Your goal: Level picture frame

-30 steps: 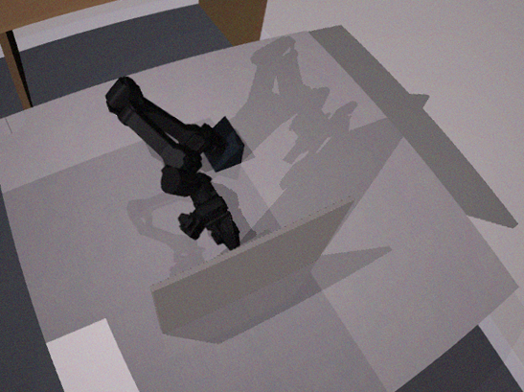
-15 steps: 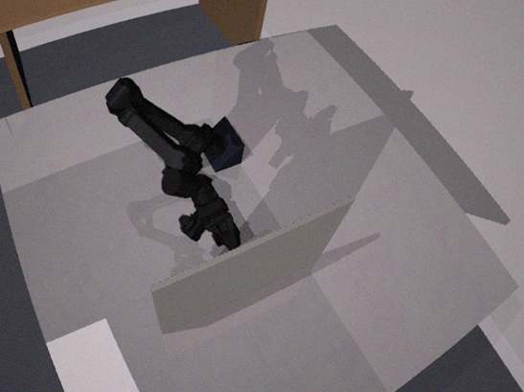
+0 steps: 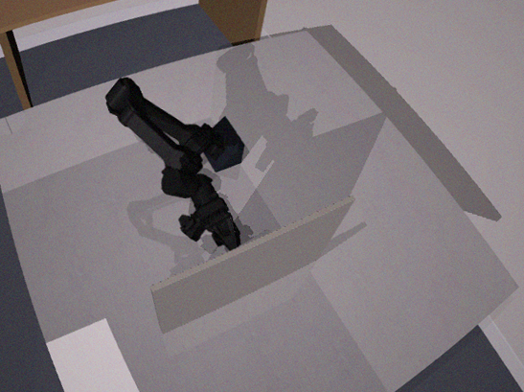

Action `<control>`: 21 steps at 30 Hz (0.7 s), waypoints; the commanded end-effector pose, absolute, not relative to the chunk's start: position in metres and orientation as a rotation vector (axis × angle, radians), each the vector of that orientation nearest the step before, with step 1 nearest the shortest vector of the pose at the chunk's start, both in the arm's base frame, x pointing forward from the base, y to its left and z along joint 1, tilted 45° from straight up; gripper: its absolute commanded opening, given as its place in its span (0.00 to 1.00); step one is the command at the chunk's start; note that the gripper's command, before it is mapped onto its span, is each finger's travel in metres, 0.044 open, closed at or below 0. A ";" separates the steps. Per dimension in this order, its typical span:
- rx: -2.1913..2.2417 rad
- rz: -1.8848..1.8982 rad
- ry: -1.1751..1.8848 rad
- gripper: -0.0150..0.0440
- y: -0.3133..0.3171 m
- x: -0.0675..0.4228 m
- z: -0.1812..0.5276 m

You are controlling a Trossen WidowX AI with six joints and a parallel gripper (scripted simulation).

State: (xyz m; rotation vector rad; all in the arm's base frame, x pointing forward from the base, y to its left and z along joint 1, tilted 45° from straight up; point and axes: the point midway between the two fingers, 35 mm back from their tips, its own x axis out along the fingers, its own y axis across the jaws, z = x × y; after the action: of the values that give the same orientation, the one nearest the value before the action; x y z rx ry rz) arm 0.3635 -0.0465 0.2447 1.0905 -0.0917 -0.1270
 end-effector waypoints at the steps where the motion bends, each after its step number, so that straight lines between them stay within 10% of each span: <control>1: 1.094 -0.121 -0.092 0.69 -0.046 0.364 0.246; 8: 1.094 -0.121 -0.092 0.69 -0.046 0.364 0.246; 14: 1.094 -0.121 -0.092 0.43 -0.046 0.364 0.246; 21: 1.094 -0.121 -0.092 0.35 -0.046 0.364 0.246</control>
State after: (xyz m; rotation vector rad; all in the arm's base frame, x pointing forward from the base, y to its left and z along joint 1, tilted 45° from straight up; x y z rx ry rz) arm 0.3638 -0.0463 0.2456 1.0905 -0.0931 -0.1253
